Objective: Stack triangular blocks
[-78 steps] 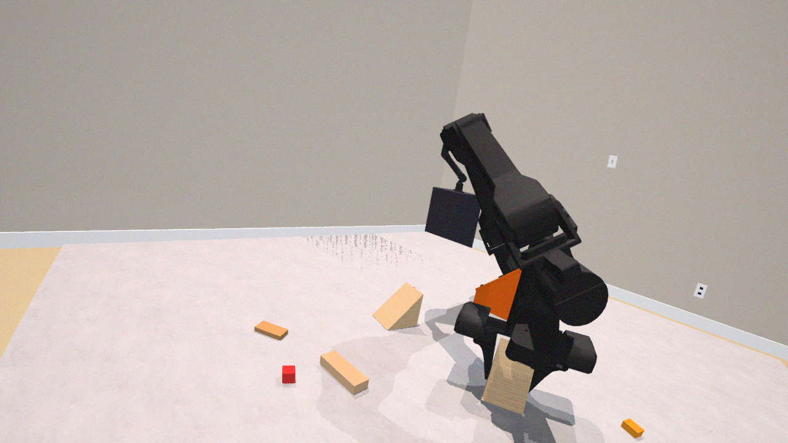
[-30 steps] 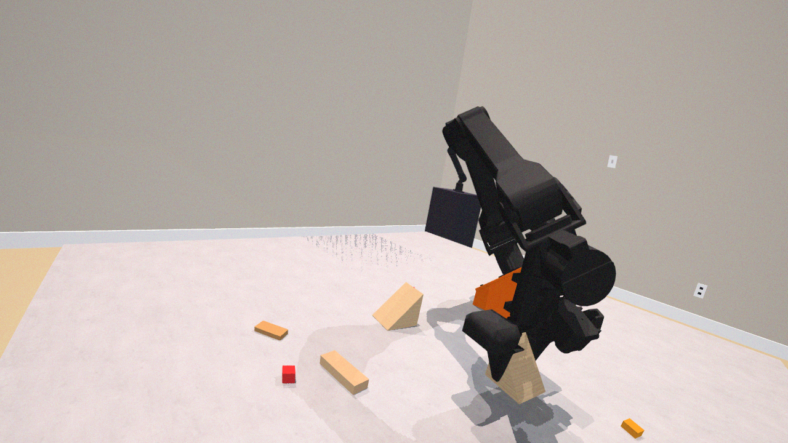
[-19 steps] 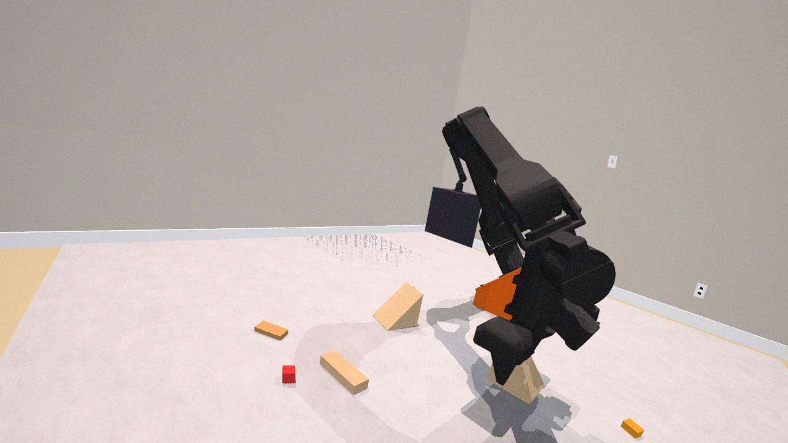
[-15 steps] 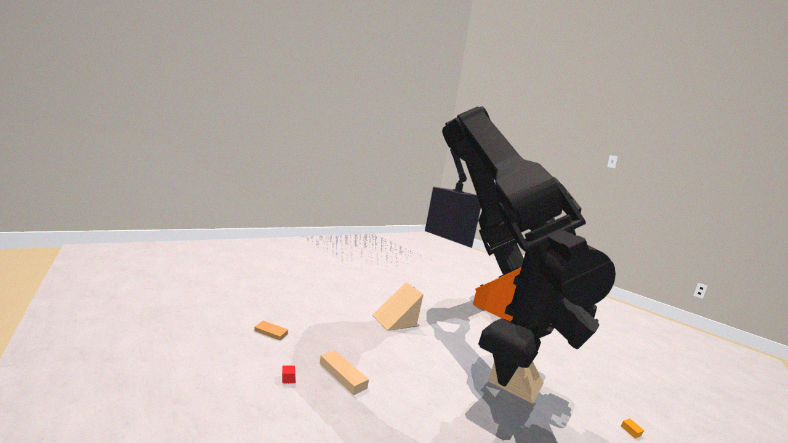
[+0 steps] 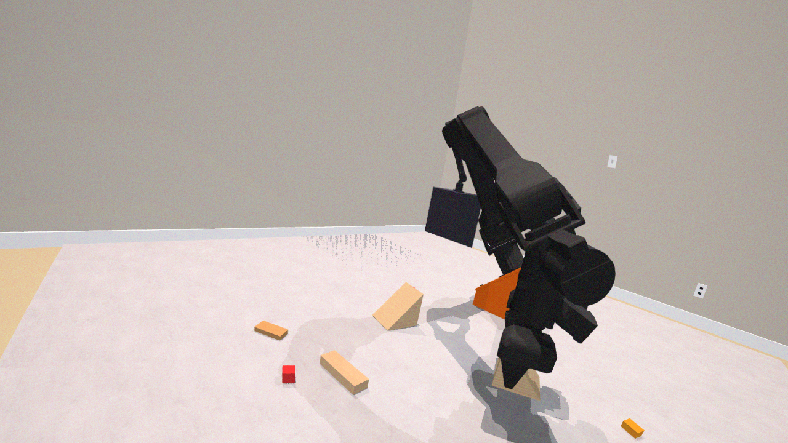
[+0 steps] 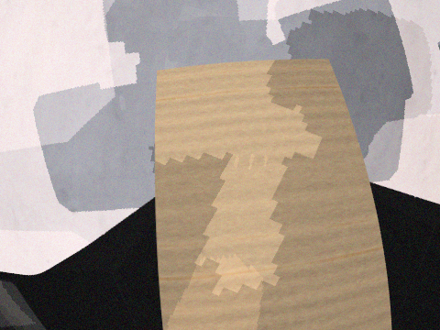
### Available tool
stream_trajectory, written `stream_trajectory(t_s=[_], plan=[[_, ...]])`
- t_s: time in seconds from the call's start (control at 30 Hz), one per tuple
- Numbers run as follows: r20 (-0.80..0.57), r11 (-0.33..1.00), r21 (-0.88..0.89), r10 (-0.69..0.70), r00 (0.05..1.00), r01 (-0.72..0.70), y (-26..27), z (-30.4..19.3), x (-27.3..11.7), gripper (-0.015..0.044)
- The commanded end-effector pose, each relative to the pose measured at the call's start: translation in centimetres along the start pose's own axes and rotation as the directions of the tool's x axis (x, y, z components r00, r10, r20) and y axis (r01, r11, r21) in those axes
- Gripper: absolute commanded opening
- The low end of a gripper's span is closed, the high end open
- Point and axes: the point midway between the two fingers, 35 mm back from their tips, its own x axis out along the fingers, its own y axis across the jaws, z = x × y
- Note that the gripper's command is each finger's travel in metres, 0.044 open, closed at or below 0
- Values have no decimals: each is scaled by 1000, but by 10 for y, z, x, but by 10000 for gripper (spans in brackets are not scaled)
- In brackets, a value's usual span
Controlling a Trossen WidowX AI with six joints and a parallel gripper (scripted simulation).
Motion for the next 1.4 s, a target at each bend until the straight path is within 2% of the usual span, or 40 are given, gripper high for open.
stream_trajectory(t_s=[0.0,0.77,1.3,1.37], plan=[[0,1000,-13,1,1000,-1,0,0,0,0],[-2,1000,-2,2,1000,-2,1,0,27,0],[2,1000,3,2,1000,-2,0,0,25,420],[2,1000,3,2,1000,-2,0,0,25,440]])
